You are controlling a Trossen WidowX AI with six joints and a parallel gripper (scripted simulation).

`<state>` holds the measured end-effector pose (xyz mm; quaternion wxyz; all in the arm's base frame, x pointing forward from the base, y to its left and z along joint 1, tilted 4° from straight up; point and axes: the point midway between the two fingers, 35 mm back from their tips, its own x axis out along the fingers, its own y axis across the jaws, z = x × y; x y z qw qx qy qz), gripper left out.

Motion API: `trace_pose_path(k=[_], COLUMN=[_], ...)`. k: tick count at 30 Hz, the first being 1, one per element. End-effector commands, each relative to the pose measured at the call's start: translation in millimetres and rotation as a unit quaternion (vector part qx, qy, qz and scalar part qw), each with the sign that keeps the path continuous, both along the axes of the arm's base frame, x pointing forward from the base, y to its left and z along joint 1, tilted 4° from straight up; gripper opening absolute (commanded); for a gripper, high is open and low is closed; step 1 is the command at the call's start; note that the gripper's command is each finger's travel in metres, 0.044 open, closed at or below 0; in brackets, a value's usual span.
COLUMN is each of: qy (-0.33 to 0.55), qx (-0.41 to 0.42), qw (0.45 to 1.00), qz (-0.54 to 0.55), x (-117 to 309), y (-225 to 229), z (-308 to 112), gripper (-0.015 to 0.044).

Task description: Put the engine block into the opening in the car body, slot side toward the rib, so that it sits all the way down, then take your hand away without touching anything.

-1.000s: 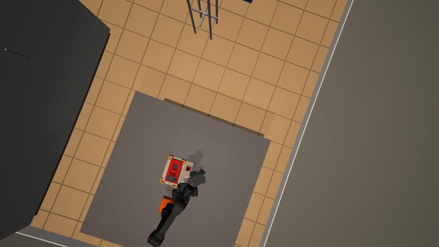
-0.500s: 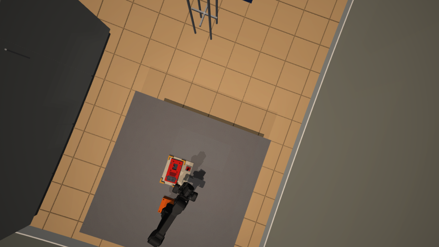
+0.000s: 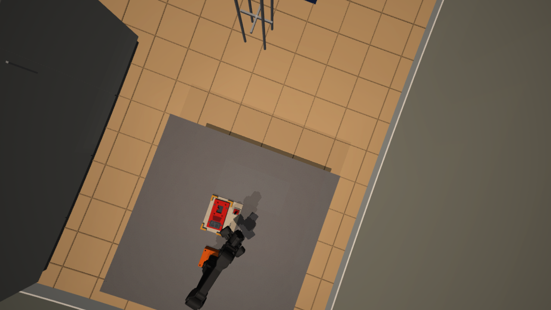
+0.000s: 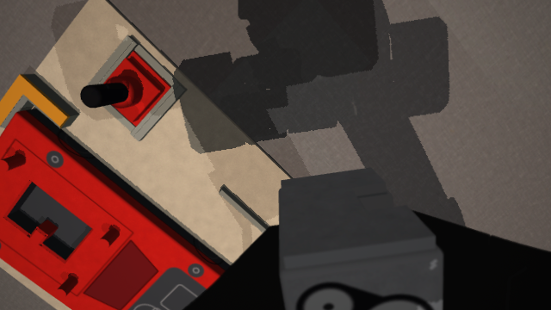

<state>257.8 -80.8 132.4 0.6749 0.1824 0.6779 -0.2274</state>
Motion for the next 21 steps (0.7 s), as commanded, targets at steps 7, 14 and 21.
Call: trace_pose_path(k=[7, 14, 21], qy=[-0.011, -0.017, -0.024], qx=[-0.001, -0.004, -0.006], qw=[0.985, 0.957, 0.915], qz=[-0.173, -0.29, -0.403], x=[0.3, 0.2, 0.2], y=[0.5, 0.3, 0.2], z=[-2.4, -3.8, -5.2], gripper=[0.0, 0.0, 0.0])
